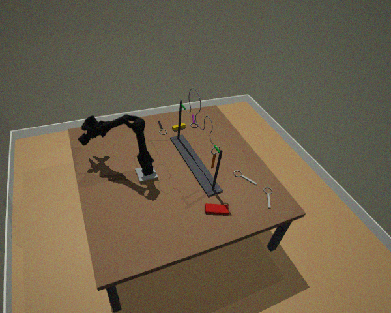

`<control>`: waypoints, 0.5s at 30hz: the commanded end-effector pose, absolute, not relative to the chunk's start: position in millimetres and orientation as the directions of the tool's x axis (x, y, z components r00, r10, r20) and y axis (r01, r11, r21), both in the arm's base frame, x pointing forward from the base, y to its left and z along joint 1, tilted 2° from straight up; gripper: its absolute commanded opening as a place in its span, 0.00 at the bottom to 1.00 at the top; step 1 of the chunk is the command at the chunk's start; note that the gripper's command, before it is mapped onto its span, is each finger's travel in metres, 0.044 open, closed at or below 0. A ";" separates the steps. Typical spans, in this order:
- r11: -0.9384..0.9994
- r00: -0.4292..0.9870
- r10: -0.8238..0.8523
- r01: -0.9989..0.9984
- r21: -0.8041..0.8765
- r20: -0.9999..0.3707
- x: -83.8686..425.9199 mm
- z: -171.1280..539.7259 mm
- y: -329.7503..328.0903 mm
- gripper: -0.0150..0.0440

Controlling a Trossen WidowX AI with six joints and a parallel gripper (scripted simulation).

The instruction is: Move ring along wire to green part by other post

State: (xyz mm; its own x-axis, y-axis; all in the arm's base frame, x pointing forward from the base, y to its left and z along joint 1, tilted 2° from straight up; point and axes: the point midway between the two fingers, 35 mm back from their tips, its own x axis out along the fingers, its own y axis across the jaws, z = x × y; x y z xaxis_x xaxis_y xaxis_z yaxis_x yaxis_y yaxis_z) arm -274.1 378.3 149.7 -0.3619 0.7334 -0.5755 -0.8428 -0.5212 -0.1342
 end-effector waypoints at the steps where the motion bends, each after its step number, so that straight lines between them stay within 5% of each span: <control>1: -0.420 -0.289 0.759 -0.902 -0.099 -0.584 -237.3 149.3 395.8 0.53; 15: 0.047 0.022 0.778 -0.999 0.023 -0.628 -65.0 139.9 434.4 0.53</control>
State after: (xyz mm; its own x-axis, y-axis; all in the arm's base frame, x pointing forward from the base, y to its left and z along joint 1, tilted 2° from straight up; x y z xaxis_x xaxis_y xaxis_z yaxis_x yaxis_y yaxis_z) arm -91.4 435.0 142.7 -0.0221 0.7862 -0.6176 -0.9996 -0.0265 0.0020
